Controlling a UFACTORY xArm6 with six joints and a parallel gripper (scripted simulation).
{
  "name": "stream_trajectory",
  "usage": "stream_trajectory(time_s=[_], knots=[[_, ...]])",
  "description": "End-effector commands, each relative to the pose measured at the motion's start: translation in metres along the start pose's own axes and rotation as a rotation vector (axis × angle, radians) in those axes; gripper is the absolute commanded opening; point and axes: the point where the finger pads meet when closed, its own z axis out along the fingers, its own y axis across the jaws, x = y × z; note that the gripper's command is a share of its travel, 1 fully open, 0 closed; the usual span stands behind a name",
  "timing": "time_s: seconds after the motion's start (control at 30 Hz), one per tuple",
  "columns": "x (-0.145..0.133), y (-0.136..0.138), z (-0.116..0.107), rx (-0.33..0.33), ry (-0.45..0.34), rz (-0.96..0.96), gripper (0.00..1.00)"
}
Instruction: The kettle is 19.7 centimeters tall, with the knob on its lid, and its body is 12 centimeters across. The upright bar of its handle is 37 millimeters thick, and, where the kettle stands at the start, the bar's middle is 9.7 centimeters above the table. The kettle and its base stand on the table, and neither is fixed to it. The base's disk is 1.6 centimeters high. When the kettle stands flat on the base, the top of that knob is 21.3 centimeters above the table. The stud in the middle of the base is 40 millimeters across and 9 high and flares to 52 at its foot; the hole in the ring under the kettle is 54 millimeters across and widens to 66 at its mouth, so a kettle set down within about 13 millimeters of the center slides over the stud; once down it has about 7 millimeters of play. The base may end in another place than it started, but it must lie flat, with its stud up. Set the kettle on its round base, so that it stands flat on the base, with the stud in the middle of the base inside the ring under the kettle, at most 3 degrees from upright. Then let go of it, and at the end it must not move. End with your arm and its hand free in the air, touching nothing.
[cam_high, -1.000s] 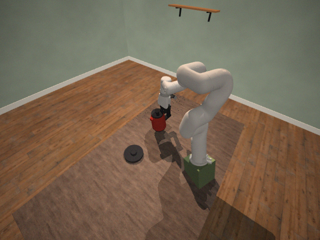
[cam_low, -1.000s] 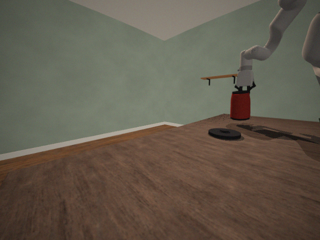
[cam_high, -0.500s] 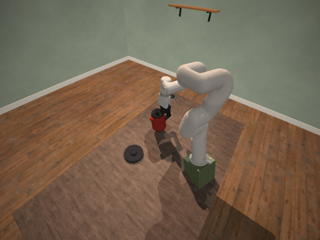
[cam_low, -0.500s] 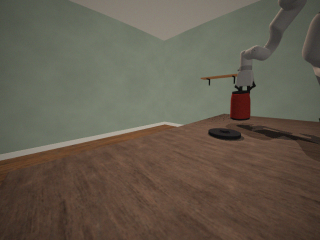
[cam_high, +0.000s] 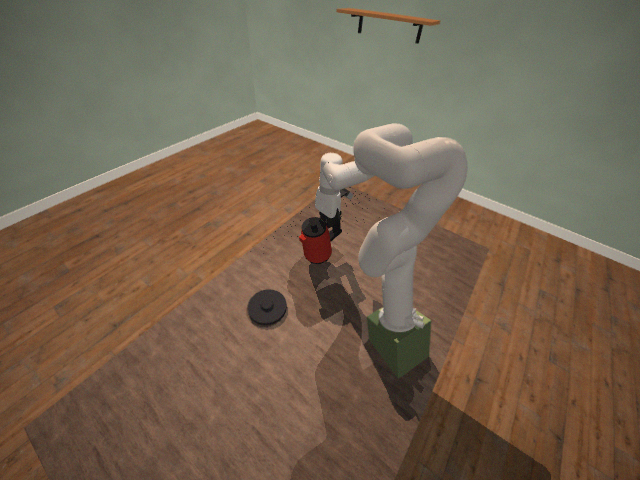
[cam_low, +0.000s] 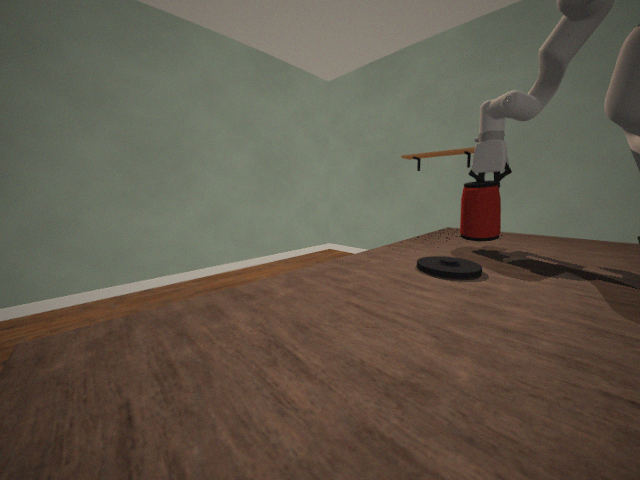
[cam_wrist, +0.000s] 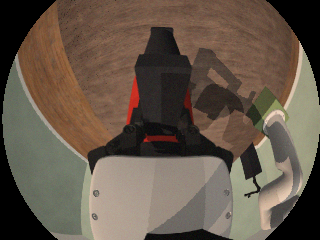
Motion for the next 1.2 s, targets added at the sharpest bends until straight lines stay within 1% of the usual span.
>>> stream_trajectory(time_s=[0.0,0.27,0.73,0.8,1.17], knots=[[-0.002,-0.001,-0.001,0.004,0.001,0.0,0.0],[-0.009,0.0,-0.001,0.004,0.001,0.0,0.0],[-0.033,0.004,-0.001,0.004,0.001,0.0,0.0],[-0.033,0.004,-0.001,0.004,0.001,0.0,0.0],[-0.06,0.008,-0.001,0.004,0.001,0.0,0.0]])
